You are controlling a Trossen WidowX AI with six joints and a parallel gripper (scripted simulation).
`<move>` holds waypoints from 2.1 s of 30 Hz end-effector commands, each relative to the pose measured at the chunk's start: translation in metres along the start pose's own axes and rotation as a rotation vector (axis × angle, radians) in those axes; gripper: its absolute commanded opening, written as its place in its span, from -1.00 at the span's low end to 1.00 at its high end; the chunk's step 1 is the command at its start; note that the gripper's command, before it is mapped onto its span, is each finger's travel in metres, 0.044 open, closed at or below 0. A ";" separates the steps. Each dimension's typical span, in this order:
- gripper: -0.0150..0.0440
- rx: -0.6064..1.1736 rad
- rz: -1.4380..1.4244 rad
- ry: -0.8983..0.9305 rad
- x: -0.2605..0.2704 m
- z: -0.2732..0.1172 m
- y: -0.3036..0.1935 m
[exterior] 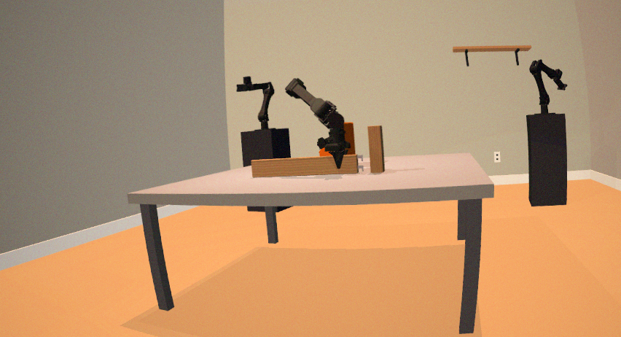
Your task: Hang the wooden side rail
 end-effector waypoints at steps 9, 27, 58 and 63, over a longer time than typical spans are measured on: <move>-0.49 -0.002 0.011 -0.002 0.000 0.000 0.000; -0.49 -0.002 0.011 -0.001 0.000 -0.004 0.000; -0.49 -0.001 0.011 -0.001 0.000 -0.009 0.000; -0.49 -0.001 0.011 -0.001 0.000 -0.010 0.000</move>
Point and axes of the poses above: the point midway between the two fingers, 35 mm back from their tips, its own z axis out along the fingers, its own x axis across the jaws, y = z × x, the point moved 1 cm from there along -z, back along the fingers, and after that the axes turned 2 degrees about -z, right-handed, at the moved point
